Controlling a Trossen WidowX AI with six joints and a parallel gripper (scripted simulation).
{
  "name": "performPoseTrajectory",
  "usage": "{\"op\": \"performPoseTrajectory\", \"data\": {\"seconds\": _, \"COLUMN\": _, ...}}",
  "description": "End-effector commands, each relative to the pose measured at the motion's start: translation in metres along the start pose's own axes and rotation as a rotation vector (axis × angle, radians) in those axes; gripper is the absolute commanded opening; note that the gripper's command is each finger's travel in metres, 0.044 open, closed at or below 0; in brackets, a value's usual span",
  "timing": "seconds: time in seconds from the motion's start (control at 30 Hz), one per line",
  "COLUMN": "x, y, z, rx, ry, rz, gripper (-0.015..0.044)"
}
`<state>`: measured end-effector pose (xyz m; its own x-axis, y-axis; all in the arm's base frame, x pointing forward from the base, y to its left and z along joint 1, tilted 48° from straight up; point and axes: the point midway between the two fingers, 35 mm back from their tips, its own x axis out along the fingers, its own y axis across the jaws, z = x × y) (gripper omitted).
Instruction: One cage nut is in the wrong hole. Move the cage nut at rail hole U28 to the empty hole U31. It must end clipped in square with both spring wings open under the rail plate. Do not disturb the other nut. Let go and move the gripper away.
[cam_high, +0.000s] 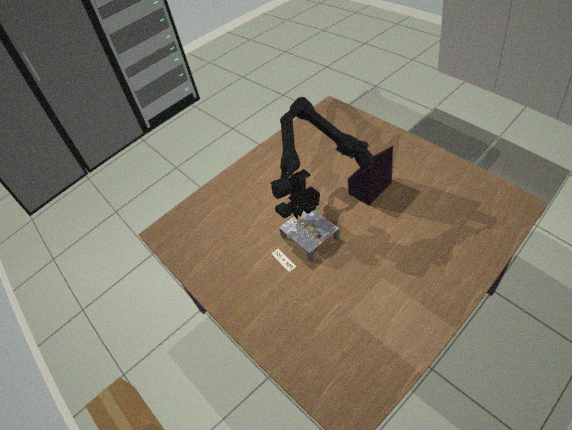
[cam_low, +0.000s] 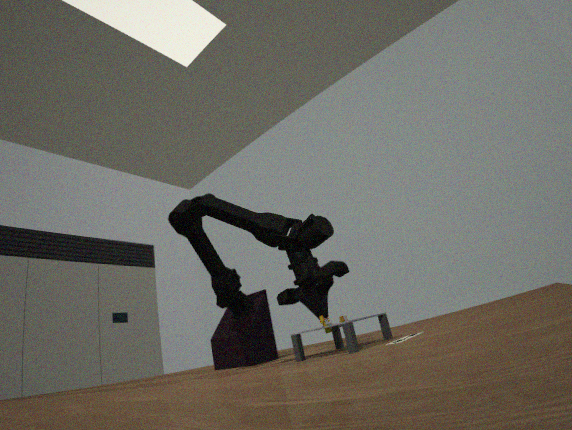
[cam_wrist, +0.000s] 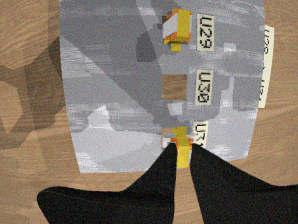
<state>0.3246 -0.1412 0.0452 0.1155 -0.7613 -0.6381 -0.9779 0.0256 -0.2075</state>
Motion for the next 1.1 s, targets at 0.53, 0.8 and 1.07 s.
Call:
{"op": "performPoseTrajectory", "data": {"seconds": 0.53, "x": 0.0006, "y": 0.0018, "z": 0.0006, "rx": -0.005, "ry": -0.002, "rz": -0.024, "gripper": 0.0023}}
{"op": "performPoseTrajectory", "data": {"seconds": 0.8, "x": 0.0008, "y": 0.0022, "z": 0.0008, "rx": -0.005, "ry": -0.002, "rz": -0.029, "gripper": 0.0023}}
{"op": "performPoseTrajectory", "data": {"seconds": 1.07, "x": 0.0010, "y": 0.0027, "z": 0.0010, "rx": -0.005, "ry": -0.002, "rz": -0.038, "gripper": 0.0023}}
